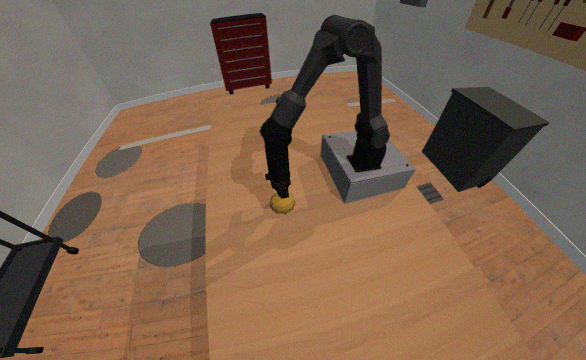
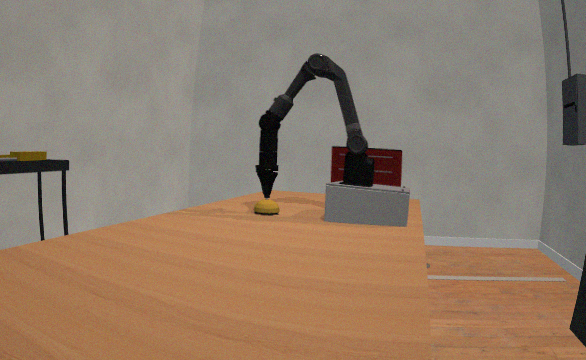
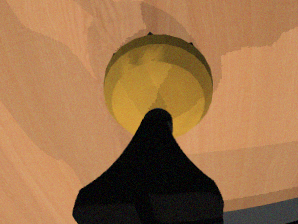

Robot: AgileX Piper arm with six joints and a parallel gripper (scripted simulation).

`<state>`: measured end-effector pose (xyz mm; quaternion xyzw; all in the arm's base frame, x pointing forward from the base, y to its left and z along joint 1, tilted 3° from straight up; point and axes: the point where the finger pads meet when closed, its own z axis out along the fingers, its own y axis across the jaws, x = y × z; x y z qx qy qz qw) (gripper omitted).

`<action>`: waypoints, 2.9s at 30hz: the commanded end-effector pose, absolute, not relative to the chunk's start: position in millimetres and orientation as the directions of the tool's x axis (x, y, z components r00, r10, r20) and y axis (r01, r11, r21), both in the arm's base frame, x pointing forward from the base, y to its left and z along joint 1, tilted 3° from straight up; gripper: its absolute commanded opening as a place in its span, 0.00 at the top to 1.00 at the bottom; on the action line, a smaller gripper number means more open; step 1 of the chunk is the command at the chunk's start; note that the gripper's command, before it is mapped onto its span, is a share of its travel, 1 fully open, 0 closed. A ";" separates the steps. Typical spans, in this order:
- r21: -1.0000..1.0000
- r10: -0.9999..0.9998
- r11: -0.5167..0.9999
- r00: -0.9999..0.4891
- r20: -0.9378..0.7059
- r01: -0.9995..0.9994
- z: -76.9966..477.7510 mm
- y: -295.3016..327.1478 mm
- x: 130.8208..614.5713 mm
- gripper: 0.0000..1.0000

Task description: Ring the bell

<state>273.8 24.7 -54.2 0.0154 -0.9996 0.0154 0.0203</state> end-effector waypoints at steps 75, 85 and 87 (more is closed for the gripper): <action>-0.030 -0.030 0.999 -0.999 0.037 -0.031 1.5 26.4 277.0 1.00; -0.030 -0.030 0.999 -0.999 0.039 -0.031 13.5 26.7 277.0 1.00; -0.030 -0.030 0.999 -0.999 0.039 -0.031 14.8 26.7 277.1 1.00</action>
